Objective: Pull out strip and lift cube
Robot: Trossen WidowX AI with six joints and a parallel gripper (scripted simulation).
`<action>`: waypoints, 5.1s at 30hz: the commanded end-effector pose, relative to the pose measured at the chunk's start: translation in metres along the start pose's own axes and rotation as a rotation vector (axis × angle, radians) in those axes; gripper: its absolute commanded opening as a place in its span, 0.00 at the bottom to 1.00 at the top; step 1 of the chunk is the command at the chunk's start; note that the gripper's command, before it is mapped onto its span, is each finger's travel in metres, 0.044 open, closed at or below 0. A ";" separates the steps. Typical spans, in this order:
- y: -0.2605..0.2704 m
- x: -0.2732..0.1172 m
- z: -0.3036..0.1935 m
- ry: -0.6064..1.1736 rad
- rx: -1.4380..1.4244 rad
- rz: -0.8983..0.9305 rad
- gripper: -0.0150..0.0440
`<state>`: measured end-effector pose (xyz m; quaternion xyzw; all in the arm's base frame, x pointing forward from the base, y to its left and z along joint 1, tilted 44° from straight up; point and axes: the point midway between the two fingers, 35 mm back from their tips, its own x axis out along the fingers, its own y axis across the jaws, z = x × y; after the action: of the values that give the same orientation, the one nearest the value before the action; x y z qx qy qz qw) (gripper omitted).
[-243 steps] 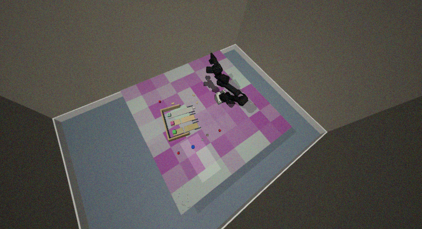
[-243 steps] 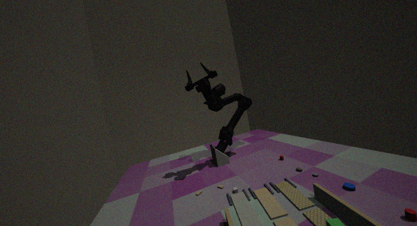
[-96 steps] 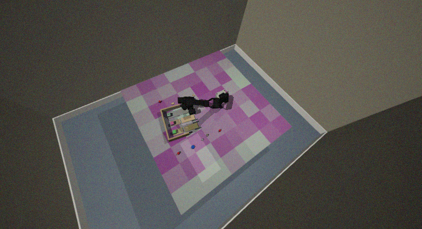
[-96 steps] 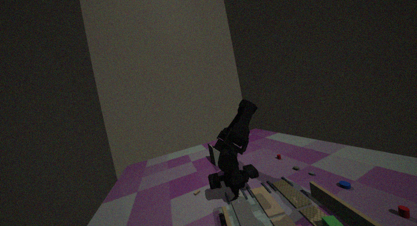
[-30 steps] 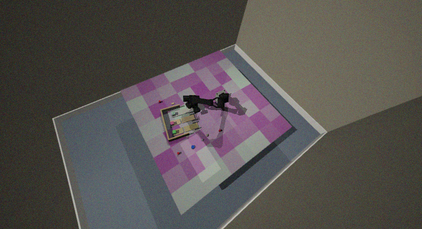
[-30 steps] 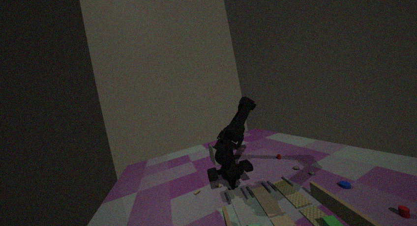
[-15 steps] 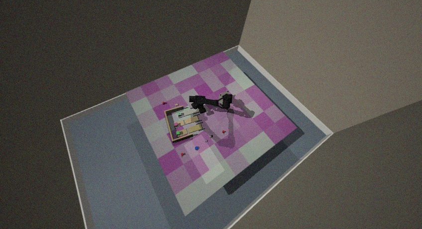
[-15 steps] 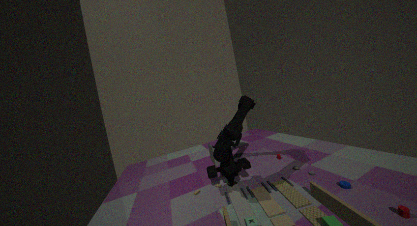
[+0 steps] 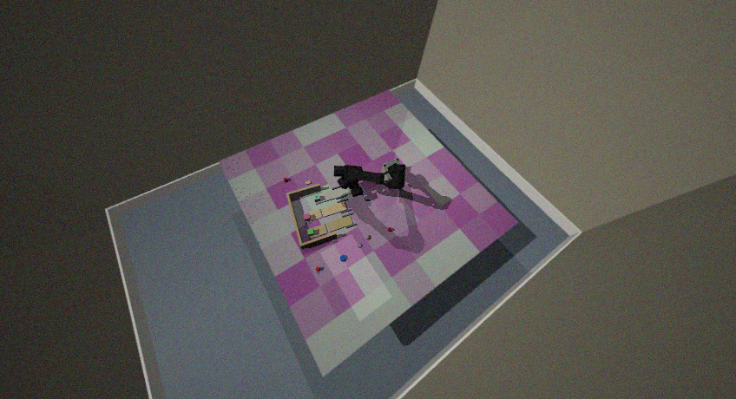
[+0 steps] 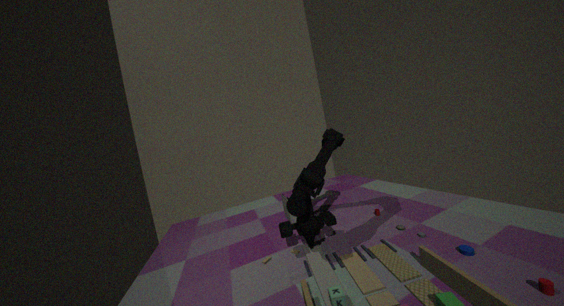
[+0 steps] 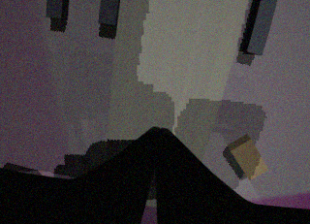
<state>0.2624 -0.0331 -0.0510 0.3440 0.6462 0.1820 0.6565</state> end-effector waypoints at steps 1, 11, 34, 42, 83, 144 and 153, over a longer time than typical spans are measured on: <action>0.000 0.004 -0.012 0.019 0.005 0.000 0.25; 0.000 0.004 -0.026 0.020 0.005 0.000 0.25; 0.000 0.003 -0.062 0.021 0.007 0.000 0.25; 0.000 0.003 -0.074 0.022 0.007 0.000 0.25; -0.001 -0.043 -0.086 0.022 0.008 -0.002 0.25; 0.000 -0.060 0.131 0.014 0.098 -0.003 0.96; 0.000 -0.046 0.132 0.013 0.098 -0.003 0.68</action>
<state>0.3853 -0.0968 -0.0233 0.3718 0.6598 0.1519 0.6351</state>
